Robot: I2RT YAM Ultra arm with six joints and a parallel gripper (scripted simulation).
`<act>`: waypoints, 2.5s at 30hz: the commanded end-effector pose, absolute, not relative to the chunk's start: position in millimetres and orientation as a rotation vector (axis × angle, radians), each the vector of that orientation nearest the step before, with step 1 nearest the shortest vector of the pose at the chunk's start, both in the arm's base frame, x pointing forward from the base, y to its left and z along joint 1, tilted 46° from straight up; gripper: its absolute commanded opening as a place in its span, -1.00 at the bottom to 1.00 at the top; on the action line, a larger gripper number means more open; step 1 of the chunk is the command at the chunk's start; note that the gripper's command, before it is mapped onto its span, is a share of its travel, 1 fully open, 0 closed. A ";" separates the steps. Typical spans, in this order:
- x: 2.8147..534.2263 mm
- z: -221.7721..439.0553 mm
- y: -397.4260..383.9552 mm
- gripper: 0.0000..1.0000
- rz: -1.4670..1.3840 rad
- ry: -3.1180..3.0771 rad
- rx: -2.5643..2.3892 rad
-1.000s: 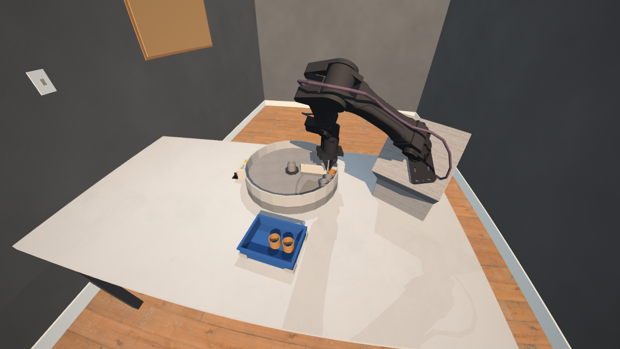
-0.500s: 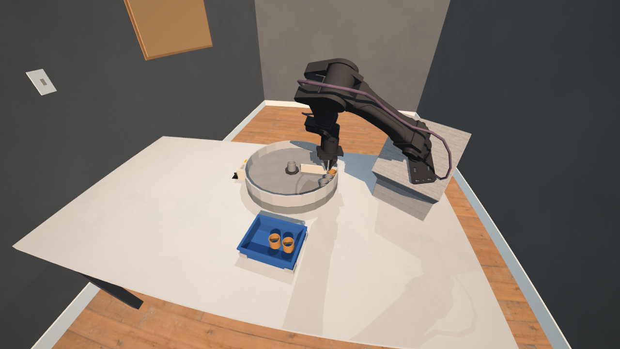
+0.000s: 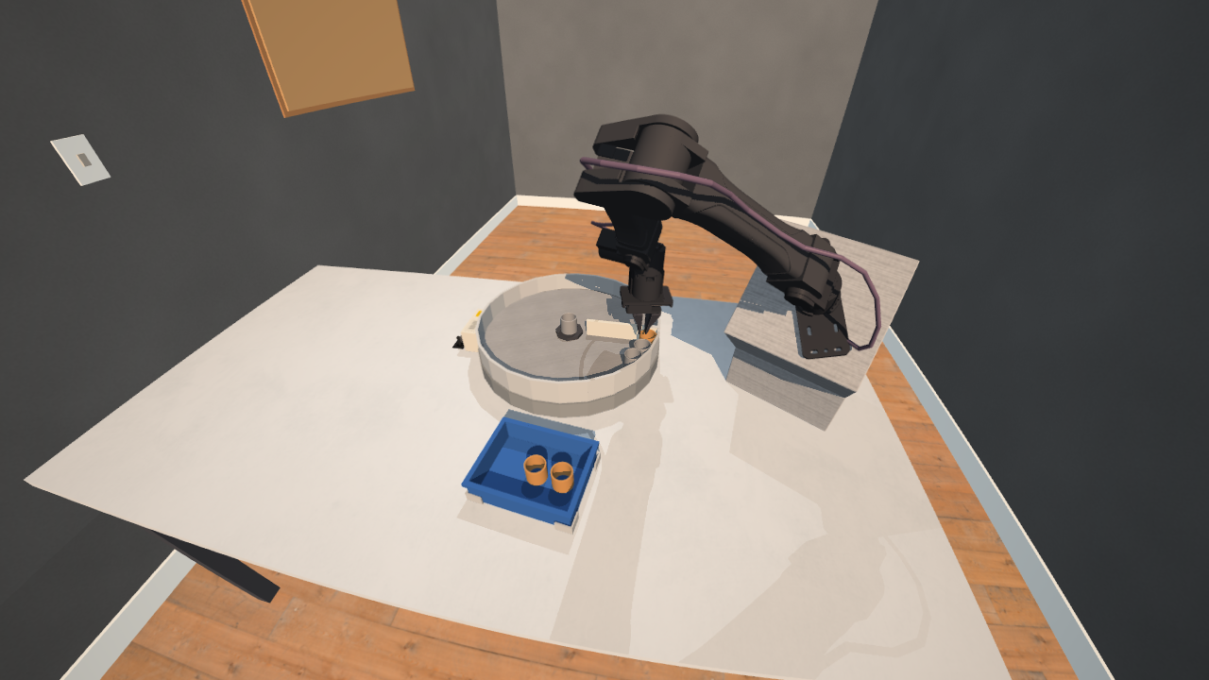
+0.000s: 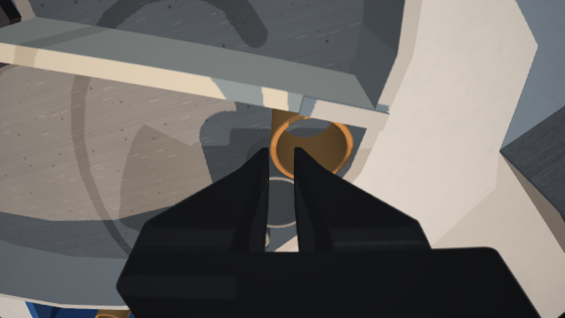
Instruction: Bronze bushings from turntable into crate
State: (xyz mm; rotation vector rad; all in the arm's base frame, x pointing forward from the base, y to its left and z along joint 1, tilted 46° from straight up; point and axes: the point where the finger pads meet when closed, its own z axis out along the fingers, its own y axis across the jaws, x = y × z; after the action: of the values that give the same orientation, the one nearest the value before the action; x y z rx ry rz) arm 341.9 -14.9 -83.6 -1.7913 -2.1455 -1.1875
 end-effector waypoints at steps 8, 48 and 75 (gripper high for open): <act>337.6 -92.3 -19.2 -0.74 -1.171 -2.131 -1.824; 353.9 -76.5 -24.5 -0.74 -1.195 -2.168 -1.816; 353.9 -76.5 -24.5 -0.74 -1.195 -2.168 -1.816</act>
State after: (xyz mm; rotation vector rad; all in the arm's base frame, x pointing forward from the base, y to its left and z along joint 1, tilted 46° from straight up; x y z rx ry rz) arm 340.8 -14.5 -87.4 -1.7968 -2.1370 -1.1836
